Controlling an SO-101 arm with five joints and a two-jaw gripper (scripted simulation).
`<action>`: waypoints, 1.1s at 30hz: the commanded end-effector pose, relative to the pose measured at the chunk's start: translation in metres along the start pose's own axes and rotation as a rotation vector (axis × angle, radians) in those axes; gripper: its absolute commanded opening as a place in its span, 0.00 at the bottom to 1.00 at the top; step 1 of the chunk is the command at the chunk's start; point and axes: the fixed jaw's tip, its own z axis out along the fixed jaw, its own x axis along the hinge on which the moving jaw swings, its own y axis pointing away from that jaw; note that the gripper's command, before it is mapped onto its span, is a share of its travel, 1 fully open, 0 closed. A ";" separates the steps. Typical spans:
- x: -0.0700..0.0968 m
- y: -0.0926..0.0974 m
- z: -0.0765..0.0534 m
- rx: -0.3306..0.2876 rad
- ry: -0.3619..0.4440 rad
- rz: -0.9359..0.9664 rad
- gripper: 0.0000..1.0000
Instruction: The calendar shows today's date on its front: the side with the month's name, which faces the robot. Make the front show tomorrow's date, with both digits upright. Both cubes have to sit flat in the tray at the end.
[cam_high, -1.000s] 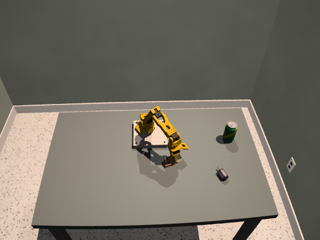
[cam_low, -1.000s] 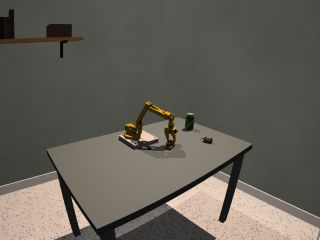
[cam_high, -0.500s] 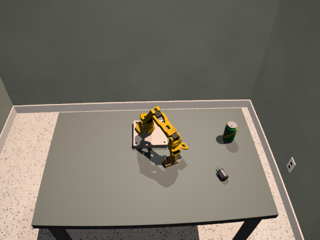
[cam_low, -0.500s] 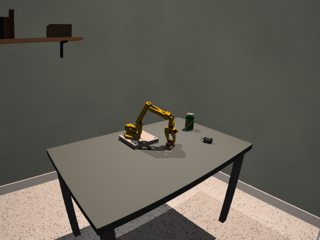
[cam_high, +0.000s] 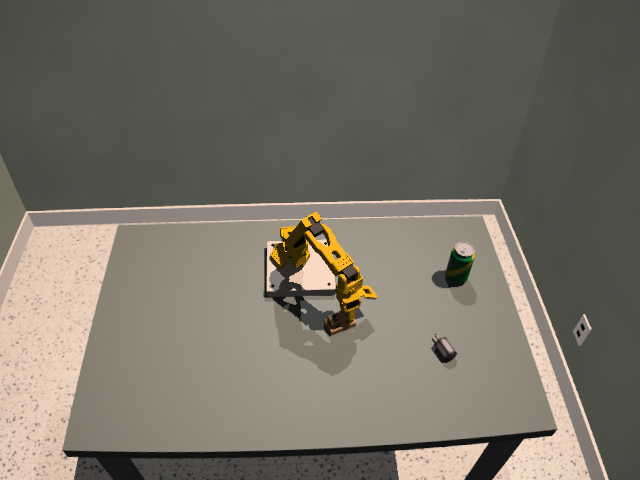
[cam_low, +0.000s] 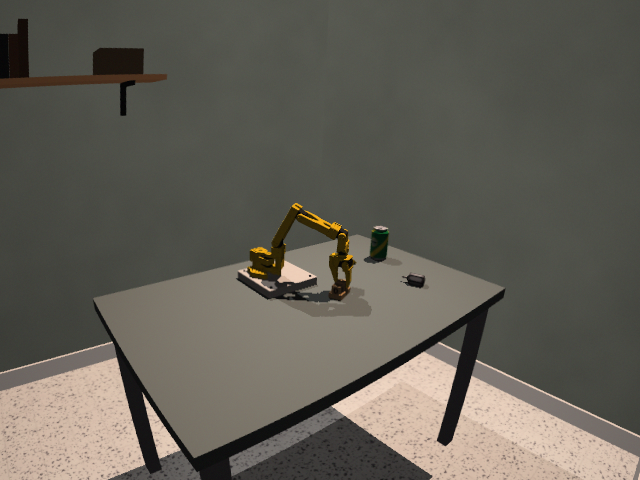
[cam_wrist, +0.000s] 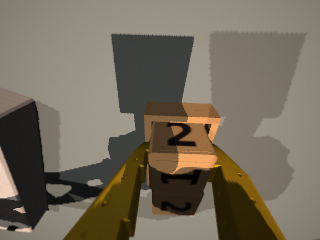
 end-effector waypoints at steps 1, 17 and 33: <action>0.001 0.001 0.002 -0.017 0.003 -0.003 0.00; 0.001 0.001 -0.001 -0.017 0.003 -0.003 0.00; 0.001 0.001 -0.003 -0.017 0.003 -0.003 0.00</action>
